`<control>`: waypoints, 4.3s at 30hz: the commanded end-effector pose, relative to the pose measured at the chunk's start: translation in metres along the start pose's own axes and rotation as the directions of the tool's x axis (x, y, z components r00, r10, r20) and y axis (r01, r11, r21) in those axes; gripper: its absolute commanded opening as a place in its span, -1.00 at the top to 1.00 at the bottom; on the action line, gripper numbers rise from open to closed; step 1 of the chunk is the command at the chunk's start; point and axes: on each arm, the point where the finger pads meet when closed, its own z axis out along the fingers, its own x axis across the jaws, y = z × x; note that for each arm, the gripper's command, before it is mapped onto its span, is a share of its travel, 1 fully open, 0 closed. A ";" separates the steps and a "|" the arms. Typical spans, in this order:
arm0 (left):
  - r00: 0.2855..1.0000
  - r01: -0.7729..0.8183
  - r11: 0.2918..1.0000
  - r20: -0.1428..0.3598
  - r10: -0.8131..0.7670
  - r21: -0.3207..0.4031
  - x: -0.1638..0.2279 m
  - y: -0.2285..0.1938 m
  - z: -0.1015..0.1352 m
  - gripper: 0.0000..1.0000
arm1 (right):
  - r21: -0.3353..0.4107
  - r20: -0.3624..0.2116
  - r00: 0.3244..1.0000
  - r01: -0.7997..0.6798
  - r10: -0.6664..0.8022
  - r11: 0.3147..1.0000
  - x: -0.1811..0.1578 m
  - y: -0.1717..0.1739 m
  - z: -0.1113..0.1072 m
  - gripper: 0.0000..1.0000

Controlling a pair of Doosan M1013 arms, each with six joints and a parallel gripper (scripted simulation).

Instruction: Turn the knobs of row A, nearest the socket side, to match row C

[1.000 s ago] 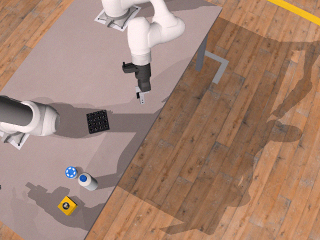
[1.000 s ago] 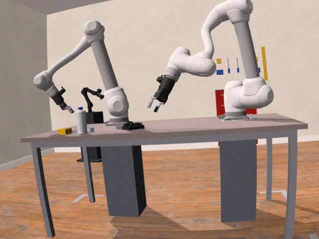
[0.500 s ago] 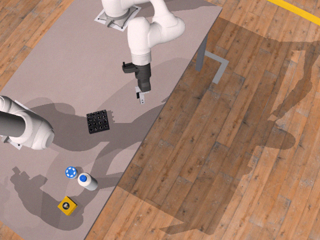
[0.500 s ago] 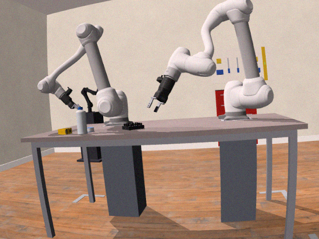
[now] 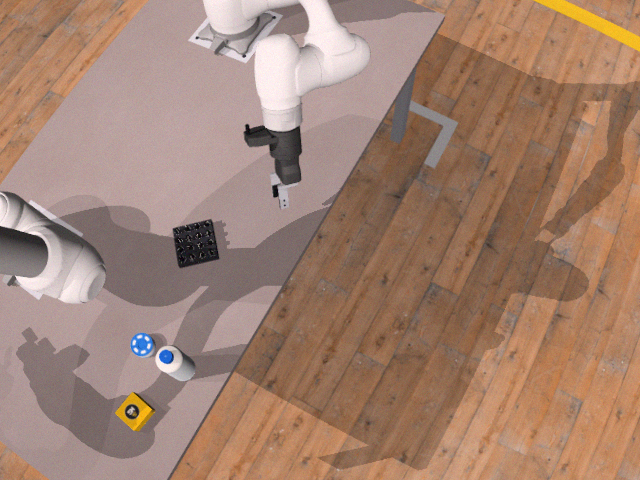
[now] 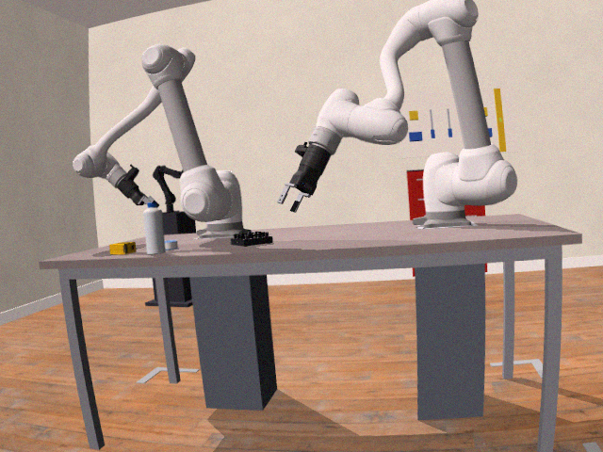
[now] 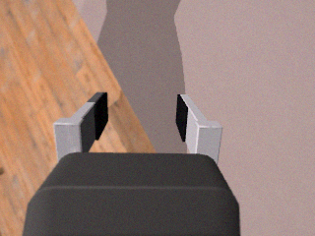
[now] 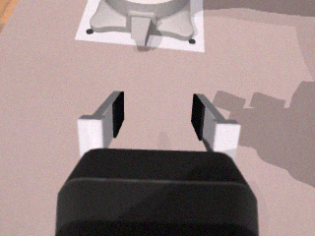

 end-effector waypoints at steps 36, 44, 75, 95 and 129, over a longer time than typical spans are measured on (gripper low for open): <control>0.635 0.686 0.677 -0.236 -0.736 -0.265 0.026 -0.148 0.046 -1.00 | -0.001 0.000 1.000 0.000 0.000 1.000 0.000 0.000 0.000 -1.00; 0.495 0.762 0.525 -0.182 -0.849 -0.378 0.036 -0.172 0.052 -1.00 | -0.001 0.000 1.000 0.000 0.000 1.000 0.000 0.000 0.000 -1.00; 0.209 0.835 0.139 0.073 -0.975 -0.533 0.056 -0.213 0.057 -1.00 | -0.001 0.000 1.000 0.000 0.000 1.000 0.000 0.000 0.000 -1.00; 0.209 0.835 0.139 0.073 -0.975 -0.533 0.056 -0.213 0.057 -1.00 | -0.001 0.000 1.000 0.000 0.000 1.000 0.000 0.000 0.000 -1.00; 0.204 0.838 0.135 0.073 -0.976 -0.528 0.066 -0.211 0.051 -1.00 | -0.001 0.000 1.000 0.000 0.000 1.000 0.000 0.000 0.000 -1.00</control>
